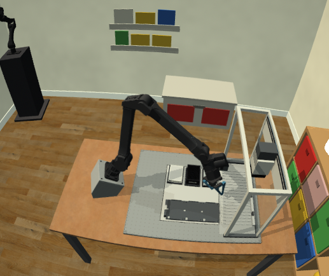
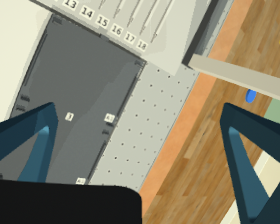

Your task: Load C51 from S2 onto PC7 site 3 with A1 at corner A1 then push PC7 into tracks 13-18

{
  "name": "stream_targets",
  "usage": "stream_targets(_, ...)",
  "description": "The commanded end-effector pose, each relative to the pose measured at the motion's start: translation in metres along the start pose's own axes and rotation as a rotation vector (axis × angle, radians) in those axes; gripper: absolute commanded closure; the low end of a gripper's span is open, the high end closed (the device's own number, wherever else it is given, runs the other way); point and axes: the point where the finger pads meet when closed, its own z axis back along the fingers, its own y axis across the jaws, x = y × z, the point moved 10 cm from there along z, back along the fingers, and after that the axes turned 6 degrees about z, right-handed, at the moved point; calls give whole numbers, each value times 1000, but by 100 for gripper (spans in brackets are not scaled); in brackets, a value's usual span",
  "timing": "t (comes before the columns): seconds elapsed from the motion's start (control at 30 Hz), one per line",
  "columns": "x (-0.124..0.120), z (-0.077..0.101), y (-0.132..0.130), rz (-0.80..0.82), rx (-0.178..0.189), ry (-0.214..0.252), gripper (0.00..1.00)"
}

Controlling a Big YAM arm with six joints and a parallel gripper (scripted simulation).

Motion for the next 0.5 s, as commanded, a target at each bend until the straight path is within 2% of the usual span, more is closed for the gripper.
stream_targets(0.0,0,24,-8,-110,25,-8,0)
stream_targets(0.03,0,25,8,-97,46,-12,0)
stream_targets(0.13,-13,35,8,-174,107,24,0)
stream_targets(0.17,-9,39,20,-161,121,11,0)
stream_targets(0.23,-17,45,21,-212,161,37,0)
stream_targets(0.27,-14,53,12,-239,164,29,0)
stream_targets(0.3,-19,51,29,-229,194,41,0)
stream_targets(0.4,-31,61,31,-307,251,82,0)
stream_targets(0.47,-31,61,31,-307,251,82,0)
